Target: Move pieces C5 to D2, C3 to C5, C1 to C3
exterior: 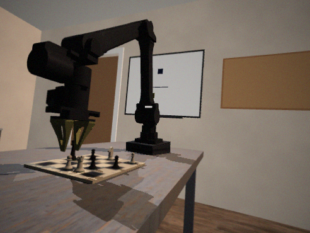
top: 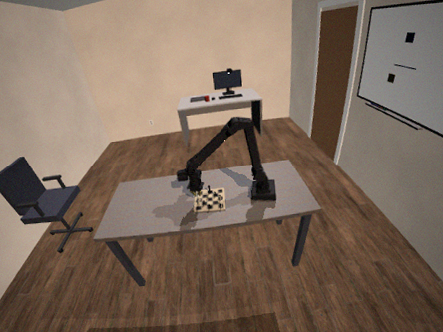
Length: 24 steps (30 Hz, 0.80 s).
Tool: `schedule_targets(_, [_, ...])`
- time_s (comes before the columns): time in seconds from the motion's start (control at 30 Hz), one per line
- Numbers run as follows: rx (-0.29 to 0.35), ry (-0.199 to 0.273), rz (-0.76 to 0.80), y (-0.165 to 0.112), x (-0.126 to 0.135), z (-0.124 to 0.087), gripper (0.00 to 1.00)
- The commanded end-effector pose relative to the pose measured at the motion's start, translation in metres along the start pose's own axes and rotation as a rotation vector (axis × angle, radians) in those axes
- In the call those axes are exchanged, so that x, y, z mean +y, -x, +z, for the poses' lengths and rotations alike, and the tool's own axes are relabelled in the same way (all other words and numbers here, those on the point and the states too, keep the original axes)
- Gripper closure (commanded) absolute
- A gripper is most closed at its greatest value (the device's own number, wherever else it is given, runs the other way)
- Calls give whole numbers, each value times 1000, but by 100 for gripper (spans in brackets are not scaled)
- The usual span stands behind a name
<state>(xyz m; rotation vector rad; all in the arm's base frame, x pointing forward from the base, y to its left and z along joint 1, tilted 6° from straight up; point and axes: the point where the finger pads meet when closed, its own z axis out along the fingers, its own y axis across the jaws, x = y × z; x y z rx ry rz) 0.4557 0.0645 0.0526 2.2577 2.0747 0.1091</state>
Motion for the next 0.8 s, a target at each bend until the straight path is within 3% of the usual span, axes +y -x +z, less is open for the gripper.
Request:
schedule_targets(0.0, [-3,12,12,-2,5,0,68])
schedule_targets(0.77, [-3,11,16,-4,4,0,68])
